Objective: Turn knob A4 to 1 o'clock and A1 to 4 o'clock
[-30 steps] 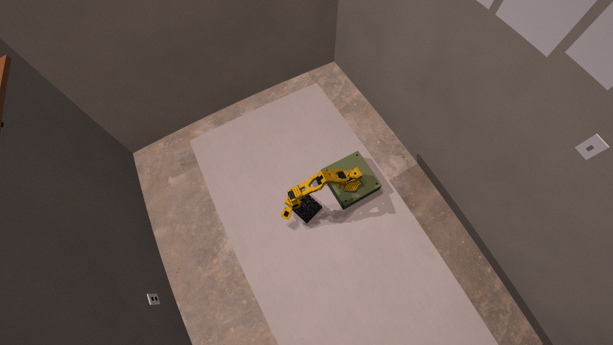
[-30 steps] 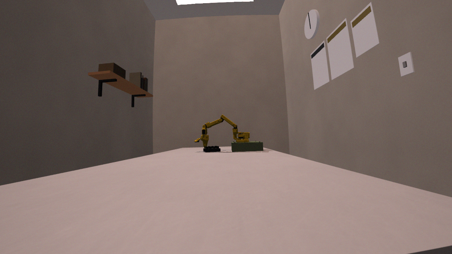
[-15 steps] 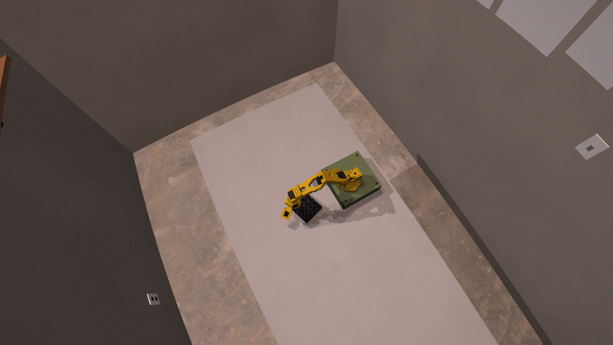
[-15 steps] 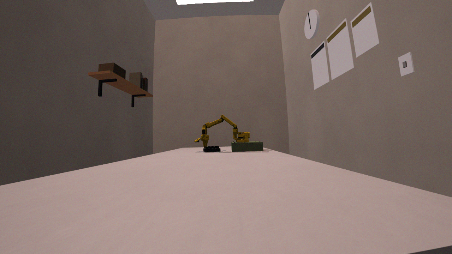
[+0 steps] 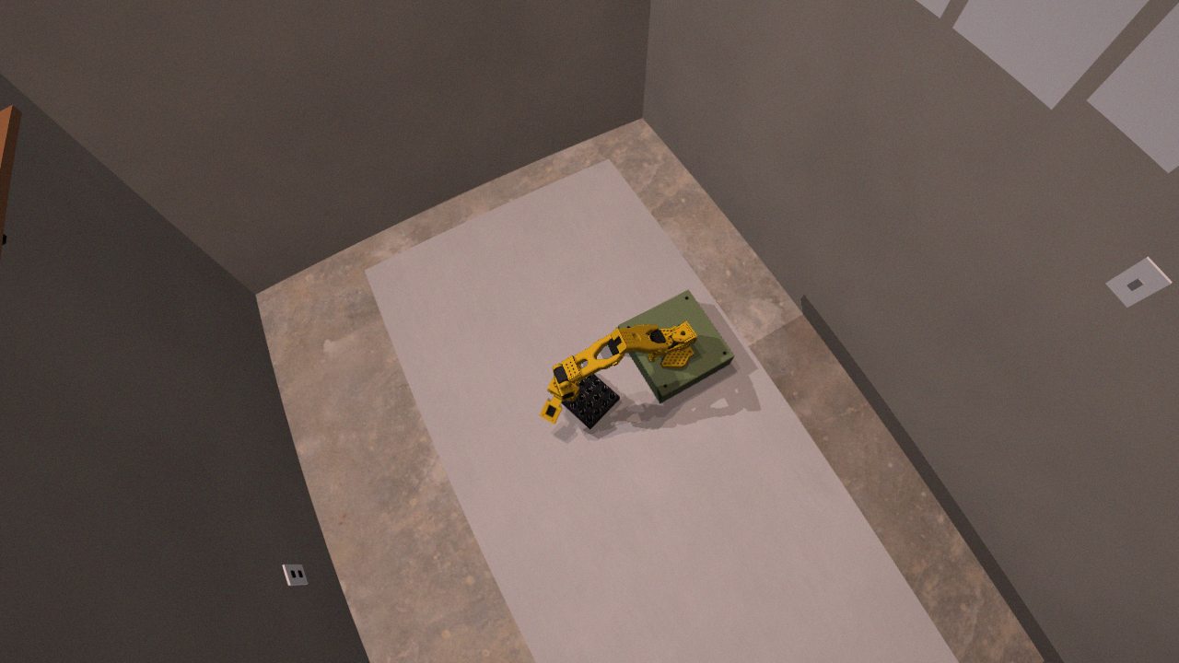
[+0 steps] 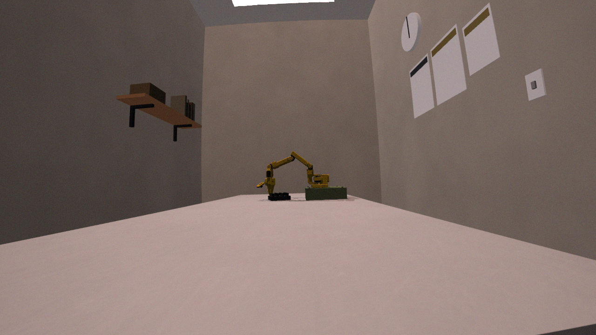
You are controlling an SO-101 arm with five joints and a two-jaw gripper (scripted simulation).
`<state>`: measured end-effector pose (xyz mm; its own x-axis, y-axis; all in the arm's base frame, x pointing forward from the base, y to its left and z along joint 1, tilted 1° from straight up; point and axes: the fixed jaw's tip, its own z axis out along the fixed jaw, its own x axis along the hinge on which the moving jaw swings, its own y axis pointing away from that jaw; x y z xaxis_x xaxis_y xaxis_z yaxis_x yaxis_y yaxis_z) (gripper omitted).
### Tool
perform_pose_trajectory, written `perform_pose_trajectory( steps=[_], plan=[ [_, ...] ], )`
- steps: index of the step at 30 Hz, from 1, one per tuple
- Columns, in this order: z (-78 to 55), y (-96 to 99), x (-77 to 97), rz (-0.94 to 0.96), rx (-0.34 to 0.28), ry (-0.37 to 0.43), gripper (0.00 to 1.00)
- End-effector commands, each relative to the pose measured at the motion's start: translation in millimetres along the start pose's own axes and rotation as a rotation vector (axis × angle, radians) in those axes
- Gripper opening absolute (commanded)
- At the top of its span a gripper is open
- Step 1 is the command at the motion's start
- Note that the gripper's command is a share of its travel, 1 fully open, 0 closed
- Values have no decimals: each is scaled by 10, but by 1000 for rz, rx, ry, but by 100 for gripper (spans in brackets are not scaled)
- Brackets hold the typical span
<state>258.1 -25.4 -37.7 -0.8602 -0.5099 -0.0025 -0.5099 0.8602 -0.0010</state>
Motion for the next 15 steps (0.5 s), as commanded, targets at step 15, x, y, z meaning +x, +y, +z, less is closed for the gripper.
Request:
perform_pose_trajectory(
  steps=[15],
  plan=[
    [16,27,31,-8,-9,13,8]
  ],
)
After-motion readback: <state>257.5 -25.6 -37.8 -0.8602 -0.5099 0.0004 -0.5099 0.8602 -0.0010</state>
